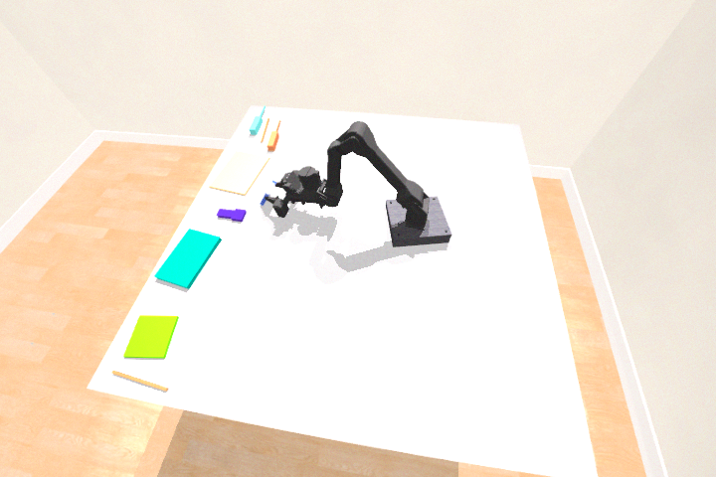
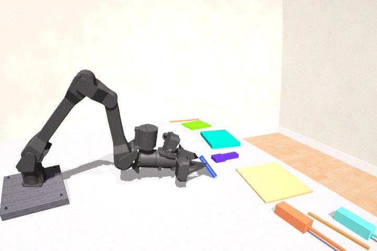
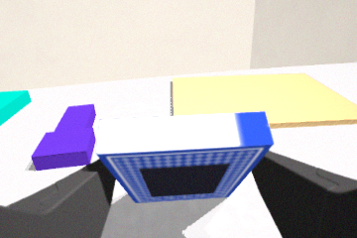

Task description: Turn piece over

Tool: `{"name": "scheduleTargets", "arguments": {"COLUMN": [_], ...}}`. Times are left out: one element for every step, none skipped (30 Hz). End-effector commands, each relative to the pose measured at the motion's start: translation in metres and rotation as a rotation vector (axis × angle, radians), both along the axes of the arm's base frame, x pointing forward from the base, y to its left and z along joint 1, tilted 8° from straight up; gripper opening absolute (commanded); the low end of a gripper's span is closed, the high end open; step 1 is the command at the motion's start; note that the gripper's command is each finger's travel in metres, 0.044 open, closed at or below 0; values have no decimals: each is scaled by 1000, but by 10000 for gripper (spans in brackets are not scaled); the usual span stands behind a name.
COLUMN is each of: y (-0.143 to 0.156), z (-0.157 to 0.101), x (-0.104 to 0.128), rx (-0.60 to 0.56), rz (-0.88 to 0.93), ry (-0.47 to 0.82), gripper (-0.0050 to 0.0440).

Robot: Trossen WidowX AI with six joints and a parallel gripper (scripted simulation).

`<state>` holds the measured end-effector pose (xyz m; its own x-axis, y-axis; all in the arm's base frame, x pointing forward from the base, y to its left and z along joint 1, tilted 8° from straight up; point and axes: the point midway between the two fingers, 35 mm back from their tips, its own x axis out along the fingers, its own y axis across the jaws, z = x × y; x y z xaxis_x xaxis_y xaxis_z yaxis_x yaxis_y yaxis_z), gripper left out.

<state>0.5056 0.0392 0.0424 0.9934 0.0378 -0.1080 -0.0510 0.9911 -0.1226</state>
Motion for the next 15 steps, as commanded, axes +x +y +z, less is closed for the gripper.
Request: {"name": "scheduleTargets", "arguments": {"y": [-1,-1,-1,-1,-1,-1,-1,-1,-1,-1,-1,-1,-1,-1,-1], "z": [-5,-6,-6,-7,-8,-8,-8,-8,-8,-8,-8,-8,-8,-5,-5], "x": [-2,-3,-4,-5,-5,-5,-5,-5,-5,-5,-5,-5,-5,-1,-2], "rx": [-3,-3,-4,-4,-5,-5,-5,-5,-5,-5,-5,-5,-5,-1,-1], "rz": [-3,-3,-4,-4,-5,-5,-5,-5,-5,-5,-5,-5,-5,-1,-1], "ry": [10,12,14,16,18,18,18,18,18,18,18,18,18,3,5], "gripper": [0,0,0,0,0,0,0,0,0,0,0,0,0,0,0]}}
